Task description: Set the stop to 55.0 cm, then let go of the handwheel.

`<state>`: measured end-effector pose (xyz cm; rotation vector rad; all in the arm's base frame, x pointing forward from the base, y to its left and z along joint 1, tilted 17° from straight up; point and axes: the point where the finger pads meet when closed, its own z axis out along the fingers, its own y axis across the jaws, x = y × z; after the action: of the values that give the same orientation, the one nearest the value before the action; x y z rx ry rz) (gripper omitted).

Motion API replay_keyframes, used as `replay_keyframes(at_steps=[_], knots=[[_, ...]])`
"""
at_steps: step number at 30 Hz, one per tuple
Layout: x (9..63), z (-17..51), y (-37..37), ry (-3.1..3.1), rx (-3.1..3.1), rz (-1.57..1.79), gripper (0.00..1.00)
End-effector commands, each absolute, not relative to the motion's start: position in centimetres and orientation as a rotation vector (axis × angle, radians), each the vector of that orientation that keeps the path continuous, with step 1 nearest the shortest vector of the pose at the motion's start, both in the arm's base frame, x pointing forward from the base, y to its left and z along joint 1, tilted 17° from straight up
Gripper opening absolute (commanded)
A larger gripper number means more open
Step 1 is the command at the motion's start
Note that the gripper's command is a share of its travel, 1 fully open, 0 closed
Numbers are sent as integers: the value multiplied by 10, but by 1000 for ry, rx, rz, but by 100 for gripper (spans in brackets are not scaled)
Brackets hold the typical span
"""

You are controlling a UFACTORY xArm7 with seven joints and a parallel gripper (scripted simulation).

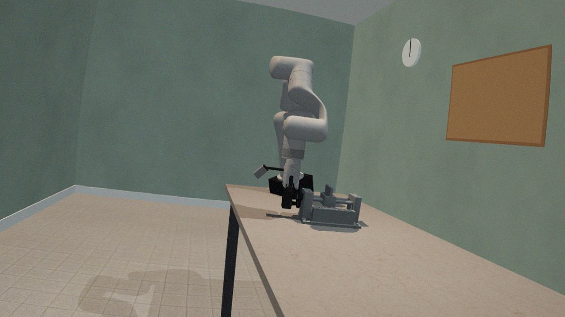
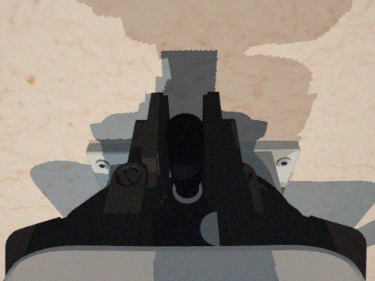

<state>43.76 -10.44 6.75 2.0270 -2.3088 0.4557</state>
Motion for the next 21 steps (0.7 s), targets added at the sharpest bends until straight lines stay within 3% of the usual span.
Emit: replay_keyframes(at_steps=[1,21], knots=[[435,65,-104,-2311,2030,462,6],[407,62,-101,-2311,2030,462,6]])
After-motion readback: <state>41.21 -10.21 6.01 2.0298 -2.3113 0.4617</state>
